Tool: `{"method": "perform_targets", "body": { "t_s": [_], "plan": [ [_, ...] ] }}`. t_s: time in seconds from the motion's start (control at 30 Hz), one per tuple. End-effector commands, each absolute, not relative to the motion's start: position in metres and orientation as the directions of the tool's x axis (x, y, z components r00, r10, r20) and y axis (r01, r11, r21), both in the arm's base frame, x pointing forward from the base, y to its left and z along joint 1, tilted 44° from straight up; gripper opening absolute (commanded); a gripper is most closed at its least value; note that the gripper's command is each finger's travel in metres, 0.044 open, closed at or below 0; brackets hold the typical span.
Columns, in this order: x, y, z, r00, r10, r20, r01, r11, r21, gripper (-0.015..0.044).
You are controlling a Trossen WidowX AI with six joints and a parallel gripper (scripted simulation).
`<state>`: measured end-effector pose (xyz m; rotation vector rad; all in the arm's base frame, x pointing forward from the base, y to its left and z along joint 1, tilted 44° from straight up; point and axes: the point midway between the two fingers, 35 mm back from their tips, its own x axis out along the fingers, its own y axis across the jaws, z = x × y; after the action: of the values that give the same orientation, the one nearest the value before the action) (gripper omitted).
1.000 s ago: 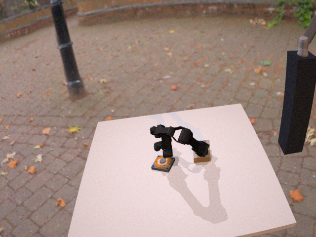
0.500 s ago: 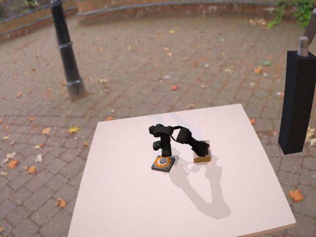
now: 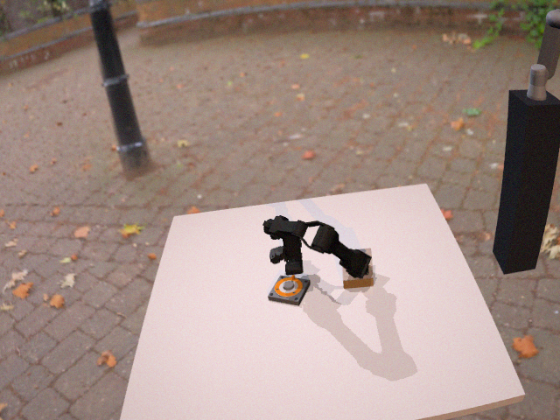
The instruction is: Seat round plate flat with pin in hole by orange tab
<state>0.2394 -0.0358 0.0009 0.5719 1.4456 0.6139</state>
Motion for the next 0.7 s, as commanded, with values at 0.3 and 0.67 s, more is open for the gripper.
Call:
{"method": "perform_targets", "body": {
  "t_s": [0.3,0.67],
  "plan": [
    [0.2355,-0.0506,0.0154,0.036,0.69,-0.723,-0.036,0.724,0.689,0.0],
    [0.2355,-0.0506,0.0154,0.036,0.69,-0.723,-0.036,0.724,0.689,0.0]
  ]
}}
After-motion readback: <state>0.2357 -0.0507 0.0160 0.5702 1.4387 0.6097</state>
